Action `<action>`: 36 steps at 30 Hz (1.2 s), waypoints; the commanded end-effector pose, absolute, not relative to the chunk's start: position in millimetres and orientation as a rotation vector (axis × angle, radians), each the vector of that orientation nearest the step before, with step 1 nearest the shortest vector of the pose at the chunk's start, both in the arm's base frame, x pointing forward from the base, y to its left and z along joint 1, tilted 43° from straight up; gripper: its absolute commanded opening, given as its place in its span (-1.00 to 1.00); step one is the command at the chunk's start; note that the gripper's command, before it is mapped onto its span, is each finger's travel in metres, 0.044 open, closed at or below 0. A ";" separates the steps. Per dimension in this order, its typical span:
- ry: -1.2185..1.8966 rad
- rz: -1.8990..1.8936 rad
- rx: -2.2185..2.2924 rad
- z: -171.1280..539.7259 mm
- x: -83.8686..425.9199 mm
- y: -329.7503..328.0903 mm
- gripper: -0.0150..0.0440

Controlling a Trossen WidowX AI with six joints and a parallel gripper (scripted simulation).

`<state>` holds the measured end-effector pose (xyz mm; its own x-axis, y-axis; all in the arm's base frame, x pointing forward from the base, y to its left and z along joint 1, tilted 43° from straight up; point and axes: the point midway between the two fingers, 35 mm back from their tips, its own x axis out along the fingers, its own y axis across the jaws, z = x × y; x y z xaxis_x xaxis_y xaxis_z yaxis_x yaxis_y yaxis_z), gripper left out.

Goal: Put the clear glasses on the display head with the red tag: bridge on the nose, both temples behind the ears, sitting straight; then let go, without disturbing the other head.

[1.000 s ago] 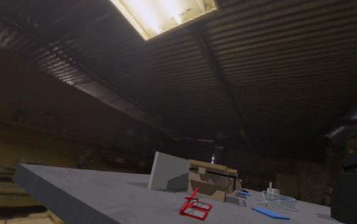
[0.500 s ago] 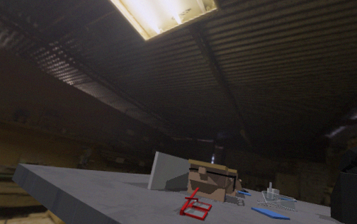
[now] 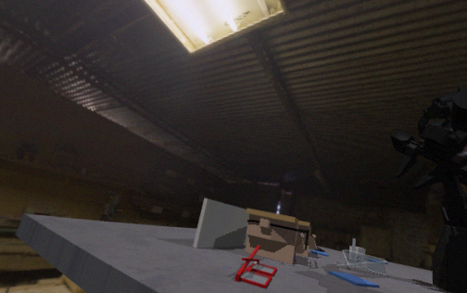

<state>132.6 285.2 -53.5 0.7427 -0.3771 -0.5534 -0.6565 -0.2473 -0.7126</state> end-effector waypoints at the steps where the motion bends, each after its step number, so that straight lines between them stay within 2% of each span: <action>1: 0.968 0.132 -1.530 -41.2 175.5 243.4 0.19; 9: 1.152 -0.350 -0.811 -22.0 232.4 139.9 0.19; 17: 1.129 -0.834 -0.160 -12.7 239.5 42.2 0.19; 24: 1.126 -0.845 -0.146 -15.9 240.3 44.1 0.19; 27: 1.126 -0.845 -0.146 -15.9 240.3 44.1 -0.08; 36: 1.126 -0.845 -0.146 -16.5 240.5 43.6 -0.08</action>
<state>240.9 43.9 -15.2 0.1659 -0.6608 -0.7320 0.5175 0.6902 -0.5058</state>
